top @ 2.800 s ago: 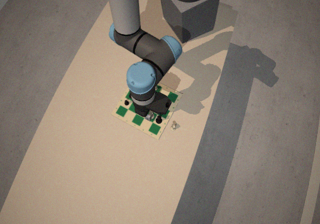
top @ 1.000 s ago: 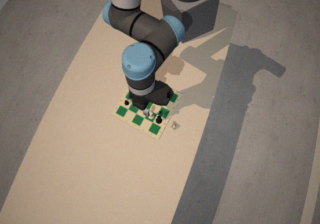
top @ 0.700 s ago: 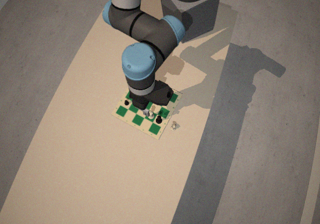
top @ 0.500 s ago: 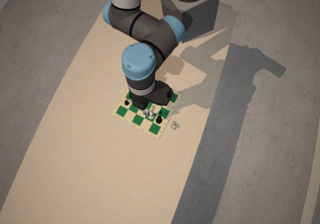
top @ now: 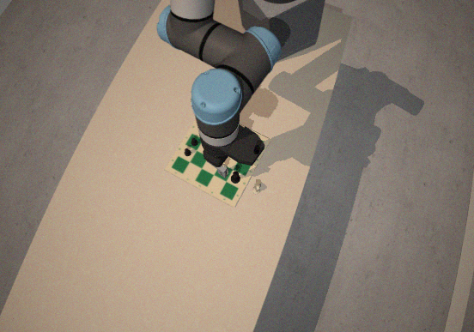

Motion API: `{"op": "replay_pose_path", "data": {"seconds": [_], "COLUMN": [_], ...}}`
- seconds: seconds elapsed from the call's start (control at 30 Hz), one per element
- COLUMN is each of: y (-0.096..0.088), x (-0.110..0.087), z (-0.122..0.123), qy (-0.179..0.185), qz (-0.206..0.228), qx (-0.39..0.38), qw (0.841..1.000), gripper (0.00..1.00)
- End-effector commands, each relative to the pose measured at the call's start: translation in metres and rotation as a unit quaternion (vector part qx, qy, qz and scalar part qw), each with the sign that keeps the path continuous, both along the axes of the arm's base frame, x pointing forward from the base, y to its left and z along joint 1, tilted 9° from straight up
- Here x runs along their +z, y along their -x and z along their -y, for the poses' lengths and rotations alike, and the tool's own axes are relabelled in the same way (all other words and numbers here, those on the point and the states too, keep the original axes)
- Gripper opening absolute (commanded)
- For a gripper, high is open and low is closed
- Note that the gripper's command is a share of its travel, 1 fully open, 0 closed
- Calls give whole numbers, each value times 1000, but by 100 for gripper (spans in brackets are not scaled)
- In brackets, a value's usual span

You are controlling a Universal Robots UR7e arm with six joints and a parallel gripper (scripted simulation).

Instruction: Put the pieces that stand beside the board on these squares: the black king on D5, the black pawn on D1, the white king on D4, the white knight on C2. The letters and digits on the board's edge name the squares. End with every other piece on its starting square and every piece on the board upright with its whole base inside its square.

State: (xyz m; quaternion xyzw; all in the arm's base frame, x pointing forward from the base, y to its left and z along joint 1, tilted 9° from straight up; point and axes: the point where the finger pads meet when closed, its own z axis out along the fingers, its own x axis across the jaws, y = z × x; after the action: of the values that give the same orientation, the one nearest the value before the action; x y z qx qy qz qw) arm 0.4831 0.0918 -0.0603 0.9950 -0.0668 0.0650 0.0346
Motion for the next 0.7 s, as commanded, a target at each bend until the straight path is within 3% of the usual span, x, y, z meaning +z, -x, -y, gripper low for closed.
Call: {"op": "replay_pose_path", "data": {"seconds": [0.0, 0.43, 0.67], "y": [-5, -4, -4], "x": [-9, -24, -26], "z": [-30, -72, -79], "qy": [-11, -30, -33], "qz": [10, 22, 24], "qx": [-104, -252, -276], "qw": [994, 967, 960], "gripper": [100, 100, 100]}}
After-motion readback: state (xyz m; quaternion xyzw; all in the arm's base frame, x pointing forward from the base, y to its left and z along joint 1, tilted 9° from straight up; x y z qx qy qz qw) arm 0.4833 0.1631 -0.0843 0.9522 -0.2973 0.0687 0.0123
